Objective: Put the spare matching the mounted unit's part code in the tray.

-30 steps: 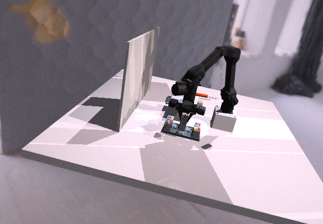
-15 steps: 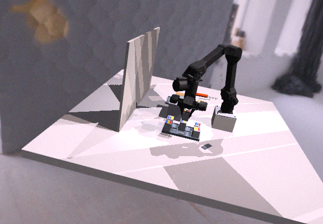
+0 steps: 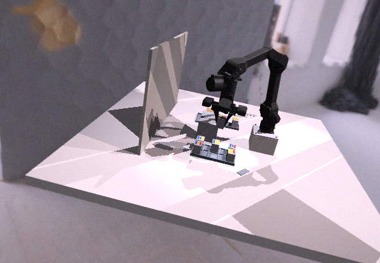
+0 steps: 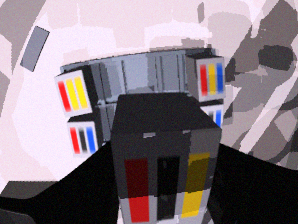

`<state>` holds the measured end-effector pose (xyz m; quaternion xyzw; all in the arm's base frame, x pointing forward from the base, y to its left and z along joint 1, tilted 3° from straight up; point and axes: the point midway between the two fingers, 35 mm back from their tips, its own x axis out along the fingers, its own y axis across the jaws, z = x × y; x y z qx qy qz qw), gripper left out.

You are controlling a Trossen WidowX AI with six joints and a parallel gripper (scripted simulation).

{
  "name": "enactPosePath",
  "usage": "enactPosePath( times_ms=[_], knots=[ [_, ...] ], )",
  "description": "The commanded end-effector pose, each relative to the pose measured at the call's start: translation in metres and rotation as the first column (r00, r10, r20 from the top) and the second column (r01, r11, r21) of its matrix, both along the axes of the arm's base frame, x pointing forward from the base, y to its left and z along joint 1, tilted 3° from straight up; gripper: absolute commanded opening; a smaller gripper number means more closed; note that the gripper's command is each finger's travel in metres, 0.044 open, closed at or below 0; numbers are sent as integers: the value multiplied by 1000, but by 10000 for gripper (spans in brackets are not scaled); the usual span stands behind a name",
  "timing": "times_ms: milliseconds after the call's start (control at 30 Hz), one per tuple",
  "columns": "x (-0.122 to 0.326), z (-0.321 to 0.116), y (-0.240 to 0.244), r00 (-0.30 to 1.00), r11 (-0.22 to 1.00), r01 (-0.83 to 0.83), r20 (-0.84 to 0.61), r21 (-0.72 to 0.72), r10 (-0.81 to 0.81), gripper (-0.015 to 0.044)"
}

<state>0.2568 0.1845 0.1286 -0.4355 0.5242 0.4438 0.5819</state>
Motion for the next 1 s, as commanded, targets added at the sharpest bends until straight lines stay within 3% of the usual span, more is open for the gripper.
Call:
enactPosePath(
  times_ms=[0, 967],
  knots=[
    [9, 4, -10, 1000, 1000, 1, 5, -3, -1, 0],
    [85, 1, -156, 1000, 1000, 1, 5, -24, -1, 0]
  ],
)
